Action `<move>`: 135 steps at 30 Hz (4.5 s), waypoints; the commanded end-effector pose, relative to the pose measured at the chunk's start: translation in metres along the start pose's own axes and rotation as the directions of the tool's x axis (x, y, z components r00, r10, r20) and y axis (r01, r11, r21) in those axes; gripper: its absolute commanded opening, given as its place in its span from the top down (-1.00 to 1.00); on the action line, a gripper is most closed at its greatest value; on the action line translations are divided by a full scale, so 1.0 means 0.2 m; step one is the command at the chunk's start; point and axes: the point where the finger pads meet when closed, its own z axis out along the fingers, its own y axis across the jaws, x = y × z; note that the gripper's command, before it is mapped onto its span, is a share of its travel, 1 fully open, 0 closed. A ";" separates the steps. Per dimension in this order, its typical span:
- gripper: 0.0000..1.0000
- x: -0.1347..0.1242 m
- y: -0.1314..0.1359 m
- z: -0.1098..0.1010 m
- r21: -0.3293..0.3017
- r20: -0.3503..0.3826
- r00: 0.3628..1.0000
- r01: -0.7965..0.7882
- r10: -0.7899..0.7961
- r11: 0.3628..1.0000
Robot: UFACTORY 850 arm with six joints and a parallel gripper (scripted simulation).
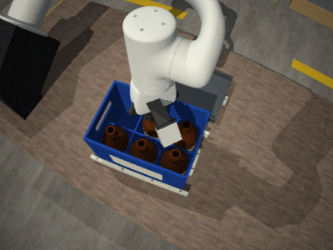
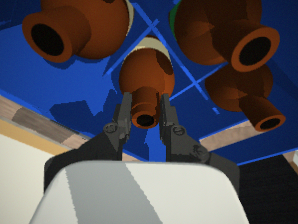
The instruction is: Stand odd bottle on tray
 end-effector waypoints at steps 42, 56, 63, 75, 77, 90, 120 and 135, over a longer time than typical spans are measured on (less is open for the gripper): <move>1.00 0.00 0.00 -0.05 0.000 -0.001 1.000 0.001 -0.001 1.000; 1.00 0.01 0.01 -0.14 0.000 -0.001 1.000 0.001 -0.001 1.000; 1.00 0.01 0.01 -0.16 0.000 -0.001 1.000 0.001 -0.001 1.000; 1.00 0.01 0.01 -0.20 0.000 -0.001 1.000 0.001 -0.001 1.000; 1.00 0.01 0.01 -0.20 0.000 -0.001 1.000 0.001 -0.001 1.000; 1.00 0.01 0.01 -0.20 0.000 -0.001 1.000 0.001 -0.001 1.000; 1.00 0.01 0.01 -0.25 0.000 -0.001 1.000 0.001 -0.001 1.000; 1.00 0.01 0.01 -0.33 0.000 -0.001 1.000 0.001 -0.001 1.000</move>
